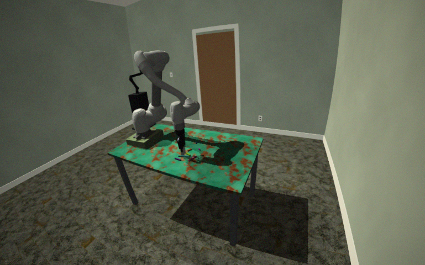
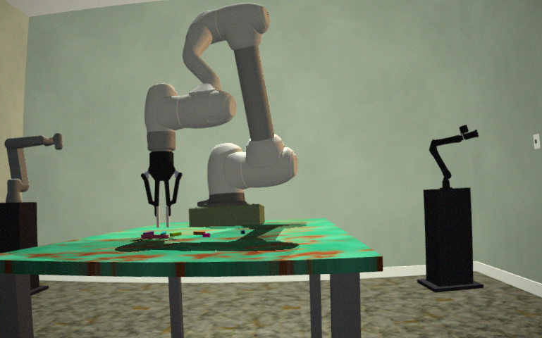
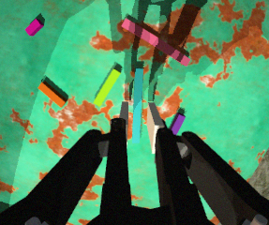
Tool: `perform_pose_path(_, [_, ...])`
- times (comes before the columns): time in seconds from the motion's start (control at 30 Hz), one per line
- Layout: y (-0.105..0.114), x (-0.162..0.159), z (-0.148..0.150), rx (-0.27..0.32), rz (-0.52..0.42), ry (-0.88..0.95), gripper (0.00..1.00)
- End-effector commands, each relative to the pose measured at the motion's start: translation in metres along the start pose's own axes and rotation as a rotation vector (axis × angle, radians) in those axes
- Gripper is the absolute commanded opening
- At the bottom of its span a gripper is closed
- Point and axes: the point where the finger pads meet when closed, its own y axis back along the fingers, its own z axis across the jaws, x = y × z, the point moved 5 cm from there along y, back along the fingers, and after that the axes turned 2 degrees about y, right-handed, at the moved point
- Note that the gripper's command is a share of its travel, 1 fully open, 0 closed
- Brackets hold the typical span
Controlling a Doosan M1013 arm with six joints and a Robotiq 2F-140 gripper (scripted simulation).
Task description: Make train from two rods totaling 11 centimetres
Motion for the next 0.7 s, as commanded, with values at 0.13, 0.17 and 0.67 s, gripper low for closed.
perform_pose_path(0.13, [-0.0061,0.0001,0.0000,0.000,0.000,0.000,0.15])
perform_pose_path(0.17, [-0.0065,0.0001,0.0000,0.000,0.000,0.000,0.15])
perform_pose_path(0.67, [-0.0078,0.0001,0.0000,0.000,0.000,0.000,0.15])
